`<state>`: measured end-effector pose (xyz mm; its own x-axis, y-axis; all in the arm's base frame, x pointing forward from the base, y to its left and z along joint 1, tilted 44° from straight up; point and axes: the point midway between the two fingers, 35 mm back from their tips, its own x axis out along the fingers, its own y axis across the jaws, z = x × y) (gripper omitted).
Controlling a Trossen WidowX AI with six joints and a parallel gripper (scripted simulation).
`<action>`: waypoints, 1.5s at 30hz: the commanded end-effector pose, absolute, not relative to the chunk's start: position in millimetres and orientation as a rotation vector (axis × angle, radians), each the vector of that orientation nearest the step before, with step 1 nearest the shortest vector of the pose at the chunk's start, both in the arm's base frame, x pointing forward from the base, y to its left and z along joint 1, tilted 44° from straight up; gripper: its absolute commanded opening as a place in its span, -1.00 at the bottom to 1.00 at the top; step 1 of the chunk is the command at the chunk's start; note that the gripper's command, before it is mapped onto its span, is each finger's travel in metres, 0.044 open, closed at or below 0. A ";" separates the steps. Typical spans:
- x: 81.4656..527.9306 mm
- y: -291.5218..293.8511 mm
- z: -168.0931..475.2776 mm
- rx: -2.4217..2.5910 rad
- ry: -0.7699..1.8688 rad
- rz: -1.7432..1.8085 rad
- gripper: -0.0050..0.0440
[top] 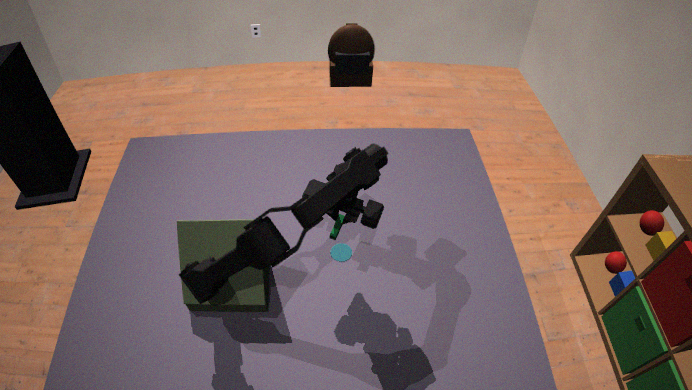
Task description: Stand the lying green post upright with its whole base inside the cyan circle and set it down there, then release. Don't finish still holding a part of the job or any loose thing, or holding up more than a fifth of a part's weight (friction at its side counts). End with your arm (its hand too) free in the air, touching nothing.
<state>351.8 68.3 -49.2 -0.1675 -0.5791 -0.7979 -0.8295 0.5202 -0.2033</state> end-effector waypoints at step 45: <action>349.4 62.2 -66.3 -0.884 1.685 0.560 -0.70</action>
